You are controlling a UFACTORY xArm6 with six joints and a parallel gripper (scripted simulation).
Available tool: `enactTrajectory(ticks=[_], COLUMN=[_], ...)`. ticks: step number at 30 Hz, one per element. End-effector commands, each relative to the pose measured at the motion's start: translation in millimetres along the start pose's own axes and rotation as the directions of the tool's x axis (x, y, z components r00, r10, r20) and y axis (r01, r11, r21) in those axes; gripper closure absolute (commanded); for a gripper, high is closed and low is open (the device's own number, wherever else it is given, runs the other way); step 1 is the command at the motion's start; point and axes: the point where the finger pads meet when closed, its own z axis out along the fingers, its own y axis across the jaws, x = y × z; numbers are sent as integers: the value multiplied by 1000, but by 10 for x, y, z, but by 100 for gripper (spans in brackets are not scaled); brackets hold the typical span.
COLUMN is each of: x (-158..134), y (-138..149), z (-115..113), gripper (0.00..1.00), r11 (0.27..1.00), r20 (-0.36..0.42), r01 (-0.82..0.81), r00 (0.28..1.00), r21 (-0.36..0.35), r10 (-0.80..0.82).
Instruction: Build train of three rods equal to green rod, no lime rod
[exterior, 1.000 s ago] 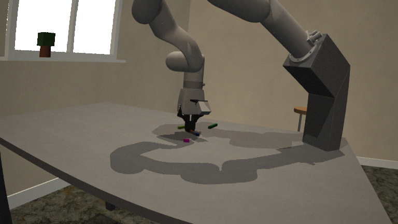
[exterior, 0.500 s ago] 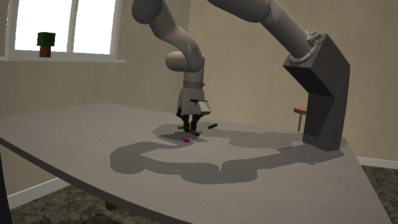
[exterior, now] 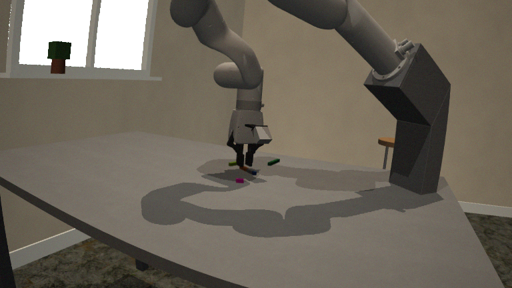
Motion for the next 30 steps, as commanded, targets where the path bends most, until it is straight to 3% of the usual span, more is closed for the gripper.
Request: enactTrajectory(ticks=[1, 6, 14, 21, 22, 30], x=[-7, -6, -6, -6, -6, -6], y=[3, 3, 3, 3, 3, 3], z=[-187, -462, -721, -797, -797, -797], gripper=[76, 76, 76, 76, 0, 0], r11=[1000, 1000, 1000, 1000, 1000, 1000], r20=[2, 2, 2, 2, 2, 2], r01=[0, 0, 0, 0, 0, 0], r00=[1000, 1000, 1000, 1000, 1000, 1000], r21=[0, 0, 0, 0, 0, 0], r10=[0, 0, 0, 0, 0, 0])
